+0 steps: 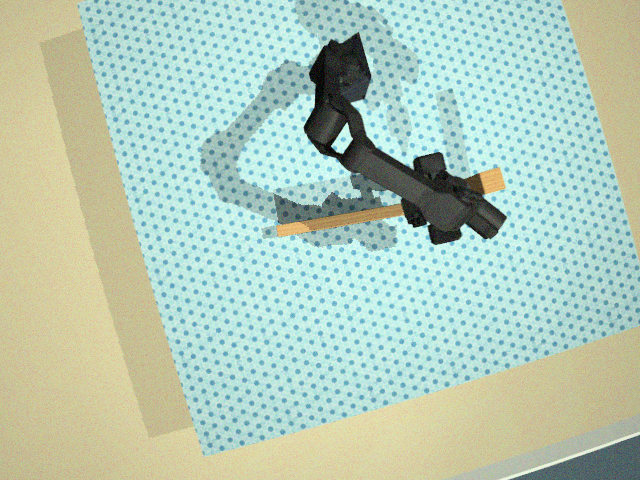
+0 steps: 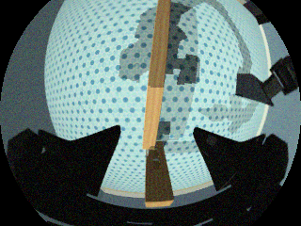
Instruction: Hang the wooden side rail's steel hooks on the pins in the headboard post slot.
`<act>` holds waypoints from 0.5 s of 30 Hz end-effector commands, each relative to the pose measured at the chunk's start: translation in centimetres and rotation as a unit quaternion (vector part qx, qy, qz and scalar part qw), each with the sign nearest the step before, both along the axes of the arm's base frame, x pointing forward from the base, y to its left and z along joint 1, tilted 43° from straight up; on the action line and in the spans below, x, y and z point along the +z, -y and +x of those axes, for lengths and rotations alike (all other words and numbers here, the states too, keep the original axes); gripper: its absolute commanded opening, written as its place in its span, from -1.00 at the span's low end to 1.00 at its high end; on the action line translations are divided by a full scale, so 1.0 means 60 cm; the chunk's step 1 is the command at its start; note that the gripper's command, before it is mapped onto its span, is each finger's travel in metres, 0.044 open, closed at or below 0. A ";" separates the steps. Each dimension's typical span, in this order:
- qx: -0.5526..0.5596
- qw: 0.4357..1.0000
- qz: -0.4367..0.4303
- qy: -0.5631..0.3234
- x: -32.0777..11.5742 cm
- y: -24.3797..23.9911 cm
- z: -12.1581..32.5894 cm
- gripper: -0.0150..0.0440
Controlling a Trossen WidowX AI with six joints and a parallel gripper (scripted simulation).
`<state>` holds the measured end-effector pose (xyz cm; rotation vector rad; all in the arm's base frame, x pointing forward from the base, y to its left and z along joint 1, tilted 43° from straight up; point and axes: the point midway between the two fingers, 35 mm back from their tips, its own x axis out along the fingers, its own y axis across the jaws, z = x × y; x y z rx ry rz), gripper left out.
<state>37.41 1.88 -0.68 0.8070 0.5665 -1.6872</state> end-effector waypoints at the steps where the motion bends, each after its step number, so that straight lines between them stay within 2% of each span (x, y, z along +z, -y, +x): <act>1: -0.018 1.000 -0.014 0.019 0.006 -0.002 0.006 1.00; 5: -0.017 1.000 -0.014 0.019 0.003 0.001 0.006 1.00; 9: -0.017 1.000 -0.014 0.019 -0.035 0.035 -0.001 1.00; 15: -0.018 1.000 -0.014 0.019 -0.039 0.038 -0.002 1.00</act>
